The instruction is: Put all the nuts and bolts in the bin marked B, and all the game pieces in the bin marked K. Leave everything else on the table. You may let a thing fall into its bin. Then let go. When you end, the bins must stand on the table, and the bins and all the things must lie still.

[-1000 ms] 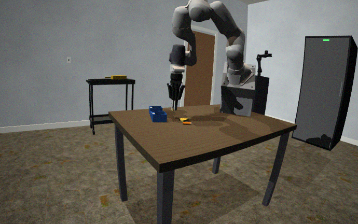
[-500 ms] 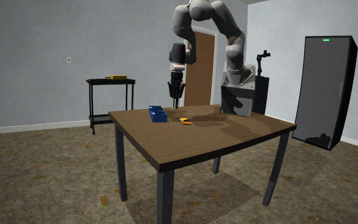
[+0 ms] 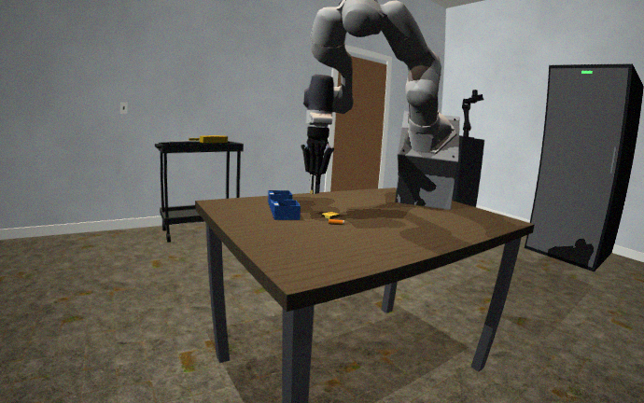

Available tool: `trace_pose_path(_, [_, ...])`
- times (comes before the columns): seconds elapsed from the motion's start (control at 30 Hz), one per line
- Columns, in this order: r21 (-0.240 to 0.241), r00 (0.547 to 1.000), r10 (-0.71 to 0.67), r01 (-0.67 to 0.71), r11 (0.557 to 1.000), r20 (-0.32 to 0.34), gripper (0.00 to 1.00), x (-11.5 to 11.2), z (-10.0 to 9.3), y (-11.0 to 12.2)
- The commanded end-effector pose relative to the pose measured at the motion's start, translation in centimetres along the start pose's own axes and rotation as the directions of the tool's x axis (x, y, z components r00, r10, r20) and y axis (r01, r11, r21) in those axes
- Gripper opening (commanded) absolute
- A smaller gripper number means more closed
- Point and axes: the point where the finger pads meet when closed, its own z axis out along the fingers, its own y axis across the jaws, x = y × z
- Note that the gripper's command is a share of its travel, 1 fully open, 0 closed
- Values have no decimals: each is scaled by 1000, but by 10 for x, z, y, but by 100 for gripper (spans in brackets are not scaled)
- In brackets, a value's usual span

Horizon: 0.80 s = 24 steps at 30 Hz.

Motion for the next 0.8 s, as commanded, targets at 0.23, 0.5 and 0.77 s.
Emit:
trace_pose_path(0.23, [5,1000,18,-18,1000,0,6,29,-2,4])
trace_pose_path(0.5, [5,1000,18,-18,1000,0,6,35,-2,5])
trace_pose_path(0.77, [5,973,-230,230,973,-1,6,65,-2,10])
